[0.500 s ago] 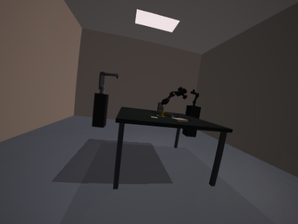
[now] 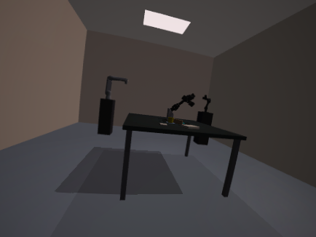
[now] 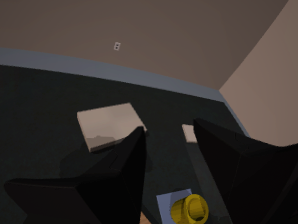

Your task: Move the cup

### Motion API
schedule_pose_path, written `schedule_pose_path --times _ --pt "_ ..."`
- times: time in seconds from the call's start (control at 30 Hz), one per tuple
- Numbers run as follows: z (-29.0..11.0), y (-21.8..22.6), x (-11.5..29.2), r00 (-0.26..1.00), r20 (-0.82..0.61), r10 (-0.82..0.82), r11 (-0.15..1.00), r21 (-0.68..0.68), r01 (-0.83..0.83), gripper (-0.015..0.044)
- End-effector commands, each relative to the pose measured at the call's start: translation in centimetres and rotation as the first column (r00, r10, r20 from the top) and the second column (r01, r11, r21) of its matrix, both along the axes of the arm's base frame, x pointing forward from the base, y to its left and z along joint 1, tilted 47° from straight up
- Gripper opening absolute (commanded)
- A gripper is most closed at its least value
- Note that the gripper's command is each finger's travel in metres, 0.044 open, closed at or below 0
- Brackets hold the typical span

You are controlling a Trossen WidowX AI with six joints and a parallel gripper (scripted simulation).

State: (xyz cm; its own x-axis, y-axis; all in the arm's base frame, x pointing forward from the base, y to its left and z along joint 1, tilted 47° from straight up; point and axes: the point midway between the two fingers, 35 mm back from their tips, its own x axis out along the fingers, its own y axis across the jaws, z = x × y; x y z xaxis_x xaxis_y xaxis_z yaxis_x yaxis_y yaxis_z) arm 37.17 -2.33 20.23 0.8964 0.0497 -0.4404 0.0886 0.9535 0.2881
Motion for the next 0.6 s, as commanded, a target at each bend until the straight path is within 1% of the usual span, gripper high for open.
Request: schedule_pose_path --times 0.0,0.07,0.17,0.3,0.37,0.43,0.57 --pt "-5.6 -0.7 0.7 0.971 -0.238 -0.014 0.981 0.184 0.059 0.0167" --pt "-8.5 -0.9 0.7 0.930 -0.367 -0.012 0.951 0.283 0.123 0.0167" --pt "-12.6 -1.2 0.1 0.837 -0.547 0.007 0.879 0.402 0.255 0.0167" --pt "-17.3 -1.1 -1.3 0.661 -0.747 0.065 0.739 0.482 0.472 0.0167" --pt "-19.3 -1.0 -2.2 0.556 -0.824 0.109 0.650 0.483 0.587 0.0167" --pt "-21.1 -0.9 -3.1 0.444 -0.881 0.163 0.553 0.455 0.699 0.0167" --pt "-23.9 -0.8 -4.7 0.241 -0.930 0.279 0.369 0.336 0.867 0.0167"
